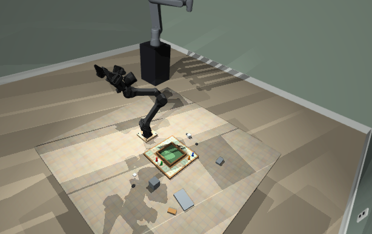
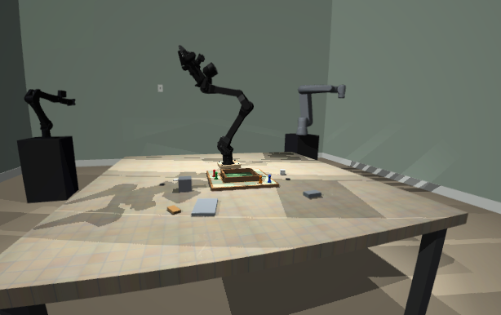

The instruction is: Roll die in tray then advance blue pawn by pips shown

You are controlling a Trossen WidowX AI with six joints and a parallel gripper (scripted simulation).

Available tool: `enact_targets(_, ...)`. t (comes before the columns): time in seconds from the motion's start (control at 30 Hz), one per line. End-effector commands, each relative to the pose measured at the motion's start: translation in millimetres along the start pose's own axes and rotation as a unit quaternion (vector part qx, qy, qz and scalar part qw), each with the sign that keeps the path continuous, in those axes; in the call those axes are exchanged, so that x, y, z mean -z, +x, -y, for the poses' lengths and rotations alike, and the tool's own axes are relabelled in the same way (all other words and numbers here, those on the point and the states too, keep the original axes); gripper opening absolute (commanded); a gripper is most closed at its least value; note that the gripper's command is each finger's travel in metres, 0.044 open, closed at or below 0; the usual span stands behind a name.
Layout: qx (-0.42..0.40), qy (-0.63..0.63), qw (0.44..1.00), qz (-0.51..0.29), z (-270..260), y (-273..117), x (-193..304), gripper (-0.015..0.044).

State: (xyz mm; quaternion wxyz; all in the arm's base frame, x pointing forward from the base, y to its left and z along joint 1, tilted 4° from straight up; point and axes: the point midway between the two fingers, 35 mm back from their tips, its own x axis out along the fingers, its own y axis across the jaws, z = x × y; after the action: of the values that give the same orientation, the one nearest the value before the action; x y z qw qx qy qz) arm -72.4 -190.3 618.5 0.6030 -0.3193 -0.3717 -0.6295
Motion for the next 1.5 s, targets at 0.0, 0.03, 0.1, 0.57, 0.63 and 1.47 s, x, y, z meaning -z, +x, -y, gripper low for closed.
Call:
enact_targets(0.0,0.0,0.004,1.0,-0.002,-0.4,0.2,1.6,0.0374)
enact_targets(0.03,-0.001,0.014,1.0,-0.009,-1.9,0.6,6.3,0.0348)
enact_targets(0.1,-0.003,0.054,0.998,-0.033,-8.0,2.0,24.1,0.0295)
enact_targets(0.57,-0.06,0.286,0.922,-0.255,-111.4,-9.4,158.8,0.0275)
enact_targets(0.63,-0.068,0.313,0.902,-0.289,-132.4,-16.7,174.7,0.0275)
enact_targets(1.47,-0.255,0.45,0.53,-0.672,-422.2,-258.5,174.3,0.0275)
